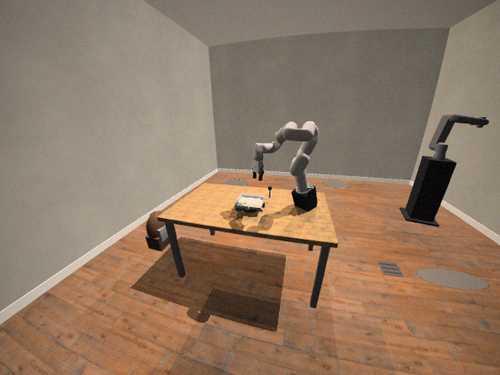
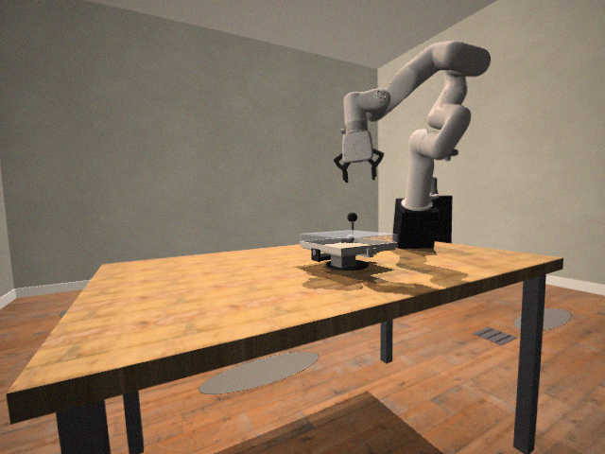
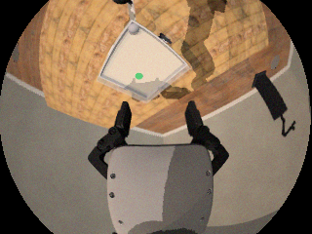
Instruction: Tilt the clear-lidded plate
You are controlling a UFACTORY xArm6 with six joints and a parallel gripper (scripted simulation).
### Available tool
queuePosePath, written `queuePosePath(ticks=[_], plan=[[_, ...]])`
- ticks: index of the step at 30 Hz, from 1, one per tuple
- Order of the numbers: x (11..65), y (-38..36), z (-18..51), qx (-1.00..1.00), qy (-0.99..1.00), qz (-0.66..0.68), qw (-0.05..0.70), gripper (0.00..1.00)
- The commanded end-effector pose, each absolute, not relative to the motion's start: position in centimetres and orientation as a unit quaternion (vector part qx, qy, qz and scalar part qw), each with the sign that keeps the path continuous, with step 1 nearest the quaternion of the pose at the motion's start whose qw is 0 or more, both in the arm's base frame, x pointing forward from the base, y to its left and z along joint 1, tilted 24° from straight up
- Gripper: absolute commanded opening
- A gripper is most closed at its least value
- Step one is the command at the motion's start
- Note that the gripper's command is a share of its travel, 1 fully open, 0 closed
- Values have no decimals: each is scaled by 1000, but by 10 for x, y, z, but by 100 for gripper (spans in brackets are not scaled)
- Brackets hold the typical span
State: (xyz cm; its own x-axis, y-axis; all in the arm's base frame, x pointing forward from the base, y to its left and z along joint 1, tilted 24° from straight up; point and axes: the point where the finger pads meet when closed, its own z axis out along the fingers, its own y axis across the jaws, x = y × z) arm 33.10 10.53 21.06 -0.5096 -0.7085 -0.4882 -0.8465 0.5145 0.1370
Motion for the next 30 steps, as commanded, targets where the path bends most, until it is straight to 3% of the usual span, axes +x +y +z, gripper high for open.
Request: queuePosePath(ticks=[1,30], plan=[[333,100,205,-430,864,185,184,100],[335,66,165,-249,936,203,144,100]])
